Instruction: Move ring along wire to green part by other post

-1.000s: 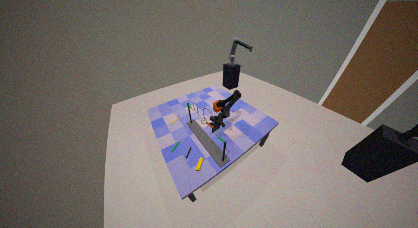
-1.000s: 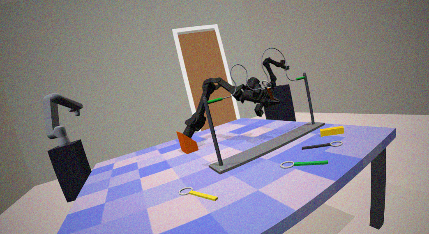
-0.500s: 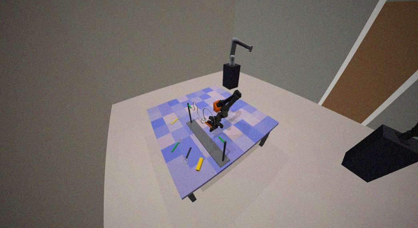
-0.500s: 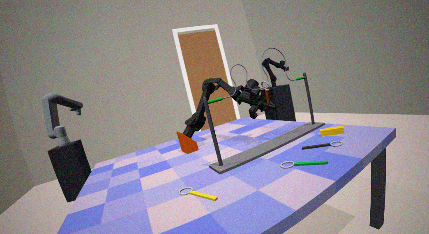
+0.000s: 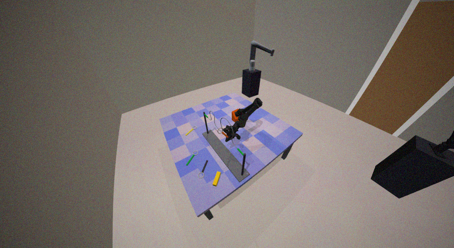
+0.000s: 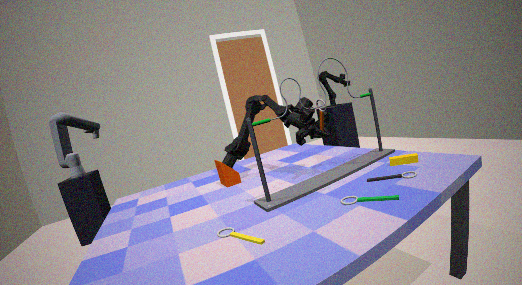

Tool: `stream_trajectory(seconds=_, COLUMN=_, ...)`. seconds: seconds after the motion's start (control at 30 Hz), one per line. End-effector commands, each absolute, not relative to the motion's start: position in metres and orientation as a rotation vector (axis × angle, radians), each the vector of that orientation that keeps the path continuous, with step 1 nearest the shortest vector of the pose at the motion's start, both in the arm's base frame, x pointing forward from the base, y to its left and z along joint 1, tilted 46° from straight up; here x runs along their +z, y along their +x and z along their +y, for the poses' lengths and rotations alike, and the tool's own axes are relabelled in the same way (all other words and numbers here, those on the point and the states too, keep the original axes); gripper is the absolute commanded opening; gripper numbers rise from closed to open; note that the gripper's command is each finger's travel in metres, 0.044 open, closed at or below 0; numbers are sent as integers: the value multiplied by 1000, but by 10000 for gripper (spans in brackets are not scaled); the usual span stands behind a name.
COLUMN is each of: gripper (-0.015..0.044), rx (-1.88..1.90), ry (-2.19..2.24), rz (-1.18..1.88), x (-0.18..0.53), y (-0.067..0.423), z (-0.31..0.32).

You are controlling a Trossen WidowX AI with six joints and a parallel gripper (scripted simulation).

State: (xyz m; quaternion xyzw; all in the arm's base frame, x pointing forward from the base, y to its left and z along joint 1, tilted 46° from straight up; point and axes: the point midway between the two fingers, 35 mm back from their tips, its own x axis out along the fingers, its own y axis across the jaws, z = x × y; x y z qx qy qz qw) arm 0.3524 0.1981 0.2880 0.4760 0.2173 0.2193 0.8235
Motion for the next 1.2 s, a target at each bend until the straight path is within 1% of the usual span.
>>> stream_trajectory(seconds=0.0, gripper=-150, rx=450, ry=951, rz=478, x=275, y=352, z=192)
stream_trajectory(seconds=1.17, gripper=-150, rx=405, ry=761, rz=494, x=234, y=355, z=156)
